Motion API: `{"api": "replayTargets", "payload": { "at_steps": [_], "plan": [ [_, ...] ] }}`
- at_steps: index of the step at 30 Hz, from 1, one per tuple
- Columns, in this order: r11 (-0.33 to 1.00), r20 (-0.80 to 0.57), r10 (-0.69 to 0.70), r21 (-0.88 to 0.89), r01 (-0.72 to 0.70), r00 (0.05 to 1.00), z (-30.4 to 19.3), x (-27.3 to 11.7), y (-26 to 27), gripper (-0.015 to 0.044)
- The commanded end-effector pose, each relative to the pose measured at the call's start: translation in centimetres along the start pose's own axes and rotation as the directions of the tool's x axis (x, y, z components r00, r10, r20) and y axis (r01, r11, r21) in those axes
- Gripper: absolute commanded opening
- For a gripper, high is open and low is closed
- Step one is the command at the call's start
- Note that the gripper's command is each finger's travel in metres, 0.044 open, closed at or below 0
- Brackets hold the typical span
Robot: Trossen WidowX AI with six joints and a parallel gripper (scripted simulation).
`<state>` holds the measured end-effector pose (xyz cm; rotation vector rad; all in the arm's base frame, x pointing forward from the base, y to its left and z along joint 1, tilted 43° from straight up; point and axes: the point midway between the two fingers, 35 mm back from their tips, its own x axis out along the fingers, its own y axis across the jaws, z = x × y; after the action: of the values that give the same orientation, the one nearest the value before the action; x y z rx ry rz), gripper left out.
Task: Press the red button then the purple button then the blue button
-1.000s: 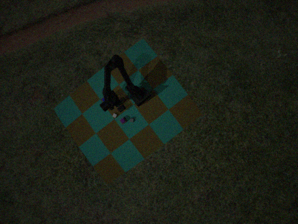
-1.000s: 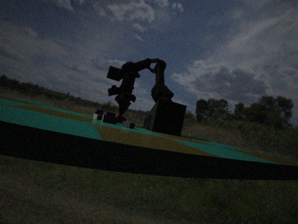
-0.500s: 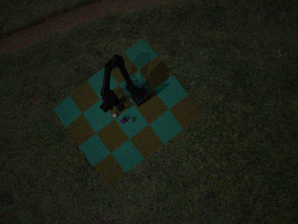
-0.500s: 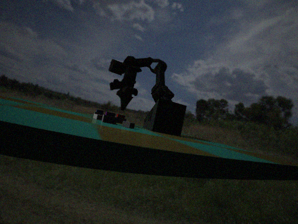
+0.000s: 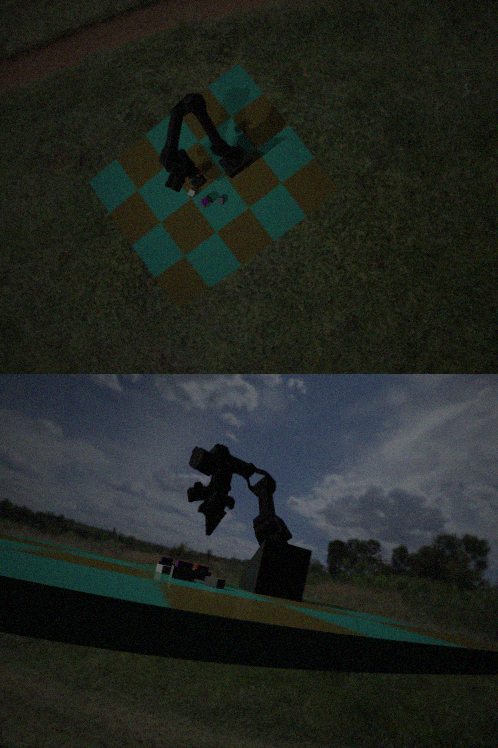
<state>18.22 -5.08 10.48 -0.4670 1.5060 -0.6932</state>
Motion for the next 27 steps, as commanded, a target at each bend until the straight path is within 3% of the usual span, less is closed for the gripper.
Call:
{"api": "replayTargets", "payload": {
  "at_steps": [1, 12, 20, 24, 27],
  "plan": [
    [1.000, 0.006, 0.009, 0.004, -0.009, 1.000, 2.0, -0.7, 2.4, 0.0020],
    [1.000, 0.008, 0.012, 0.008, -0.012, 1.000, 6.6, -0.4, 14.4, 0.0020],
    [1.000, 0.008, 0.011, 0.008, -0.012, 1.000, 6.7, -0.1, 14.6, 0.0020],
    [1.000, 0.009, 0.010, 0.009, -0.010, 1.000, 6.8, 4.8, 14.6, 0.0020],
    [1.000, 0.009, 0.009, 0.009, -0.009, 1.000, 6.7, 5.8, 14.6, 0.0020]
  ]
}}
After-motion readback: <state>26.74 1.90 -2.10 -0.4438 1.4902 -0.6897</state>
